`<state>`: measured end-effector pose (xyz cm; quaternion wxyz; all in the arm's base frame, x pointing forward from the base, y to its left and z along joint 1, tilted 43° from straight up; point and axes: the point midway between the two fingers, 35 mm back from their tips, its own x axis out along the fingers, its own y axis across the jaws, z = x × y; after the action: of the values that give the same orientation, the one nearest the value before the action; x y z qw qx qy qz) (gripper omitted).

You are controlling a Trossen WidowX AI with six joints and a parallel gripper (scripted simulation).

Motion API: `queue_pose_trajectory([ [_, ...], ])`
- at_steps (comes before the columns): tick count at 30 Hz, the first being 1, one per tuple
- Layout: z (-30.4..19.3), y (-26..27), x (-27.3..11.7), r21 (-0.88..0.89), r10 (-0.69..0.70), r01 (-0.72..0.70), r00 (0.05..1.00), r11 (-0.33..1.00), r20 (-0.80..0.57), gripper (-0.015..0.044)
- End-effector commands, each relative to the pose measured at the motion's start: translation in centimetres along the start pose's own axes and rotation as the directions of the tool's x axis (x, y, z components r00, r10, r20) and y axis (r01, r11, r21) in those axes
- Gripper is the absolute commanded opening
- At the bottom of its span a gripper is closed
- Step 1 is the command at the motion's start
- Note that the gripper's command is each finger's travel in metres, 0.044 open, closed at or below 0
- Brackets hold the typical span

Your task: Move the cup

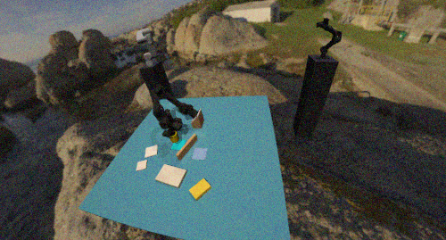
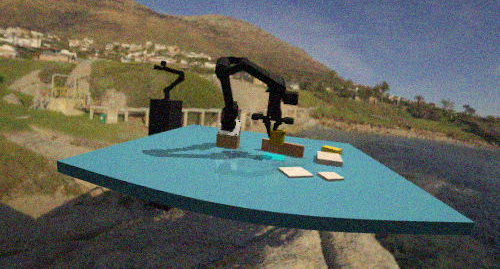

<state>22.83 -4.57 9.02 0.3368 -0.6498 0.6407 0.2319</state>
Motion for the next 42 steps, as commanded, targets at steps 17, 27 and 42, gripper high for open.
queue_pose_trajectory([
  [17,-0.1,0.2,2.8,-0.007,0.004,-0.004,1.0,1.0,-0.007,0.0],
  [27,-0.2,0.3,4.1,-0.007,0.004,-0.004,1.0,1.0,-0.008,0.0],
  [42,-0.3,0.2,4.9,0.002,-0.002,0.002,1.0,1.0,-0.005,0.0],
])
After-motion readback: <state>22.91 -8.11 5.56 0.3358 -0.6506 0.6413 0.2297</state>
